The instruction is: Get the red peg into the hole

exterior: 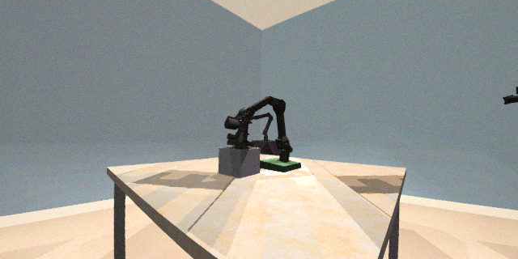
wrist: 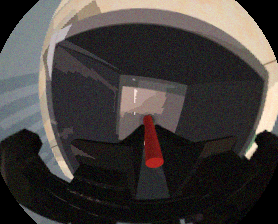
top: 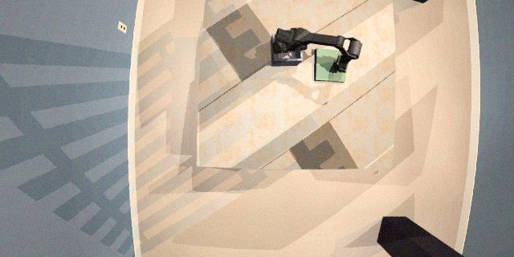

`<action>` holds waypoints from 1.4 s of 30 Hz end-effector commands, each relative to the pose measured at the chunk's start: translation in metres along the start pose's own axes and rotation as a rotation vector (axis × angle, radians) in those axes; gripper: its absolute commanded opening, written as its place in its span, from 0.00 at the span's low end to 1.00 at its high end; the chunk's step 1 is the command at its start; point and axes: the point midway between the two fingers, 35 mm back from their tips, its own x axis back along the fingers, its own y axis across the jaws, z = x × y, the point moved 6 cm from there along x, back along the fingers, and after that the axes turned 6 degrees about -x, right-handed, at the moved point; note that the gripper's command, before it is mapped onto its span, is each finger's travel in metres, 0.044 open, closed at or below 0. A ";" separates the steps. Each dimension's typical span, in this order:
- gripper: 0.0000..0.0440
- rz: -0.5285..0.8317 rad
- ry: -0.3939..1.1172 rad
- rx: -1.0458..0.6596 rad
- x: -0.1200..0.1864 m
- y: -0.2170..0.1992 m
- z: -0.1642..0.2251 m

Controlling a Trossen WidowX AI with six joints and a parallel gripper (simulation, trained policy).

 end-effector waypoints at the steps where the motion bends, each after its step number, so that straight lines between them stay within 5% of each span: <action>1: 0.14 0.021 -0.003 0.015 -0.007 0.000 -0.001; 4: 0.26 0.027 0.001 0.024 -0.008 0.003 -0.002; 17: 0.42 -0.027 0.109 -0.011 0.021 0.014 -0.013; 36: 0.52 -0.195 0.242 -0.007 0.073 0.033 -0.032; 42: 0.46 -0.244 0.252 0.024 0.086 0.038 -0.040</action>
